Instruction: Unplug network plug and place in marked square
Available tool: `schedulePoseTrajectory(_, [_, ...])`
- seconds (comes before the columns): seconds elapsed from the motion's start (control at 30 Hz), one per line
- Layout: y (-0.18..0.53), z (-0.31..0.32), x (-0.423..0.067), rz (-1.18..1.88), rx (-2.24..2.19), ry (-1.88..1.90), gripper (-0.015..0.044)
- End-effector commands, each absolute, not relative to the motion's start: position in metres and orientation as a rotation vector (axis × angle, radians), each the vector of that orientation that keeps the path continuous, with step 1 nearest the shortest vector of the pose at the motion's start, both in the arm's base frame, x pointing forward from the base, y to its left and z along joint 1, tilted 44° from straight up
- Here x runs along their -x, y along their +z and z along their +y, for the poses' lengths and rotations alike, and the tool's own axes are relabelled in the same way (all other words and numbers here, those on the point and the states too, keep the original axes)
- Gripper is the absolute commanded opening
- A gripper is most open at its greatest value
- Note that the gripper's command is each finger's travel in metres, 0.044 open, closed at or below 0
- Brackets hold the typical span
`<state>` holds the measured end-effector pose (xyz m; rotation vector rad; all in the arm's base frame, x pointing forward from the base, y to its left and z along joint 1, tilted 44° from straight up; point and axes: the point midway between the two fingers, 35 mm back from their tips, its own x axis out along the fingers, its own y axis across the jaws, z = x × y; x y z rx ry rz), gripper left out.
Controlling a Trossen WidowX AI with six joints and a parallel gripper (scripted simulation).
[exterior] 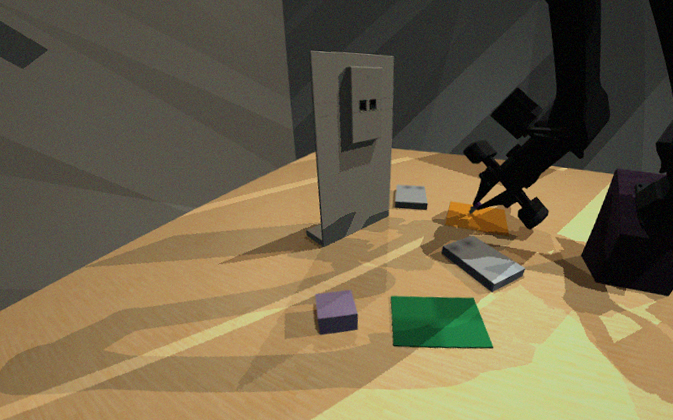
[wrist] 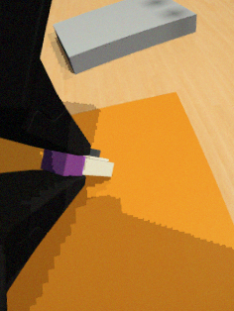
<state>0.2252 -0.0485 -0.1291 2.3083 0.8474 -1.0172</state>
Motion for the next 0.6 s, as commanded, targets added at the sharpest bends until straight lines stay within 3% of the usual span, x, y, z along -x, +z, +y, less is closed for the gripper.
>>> schedulePoseTrajectory(0.0, [-0.1306, -0.0469, -0.2252, 0.848, -2.309, -1.025, 0.0000])
schedulePoseTrajectory(0.5, [-0.1313, -0.0463, -0.2263, 0.847, -2.309, -1.018, 0.0000])
schedulePoseTrajectory(0.57, [-0.1313, -0.0463, -0.2263, 0.847, -2.309, -1.018, 0.0053])
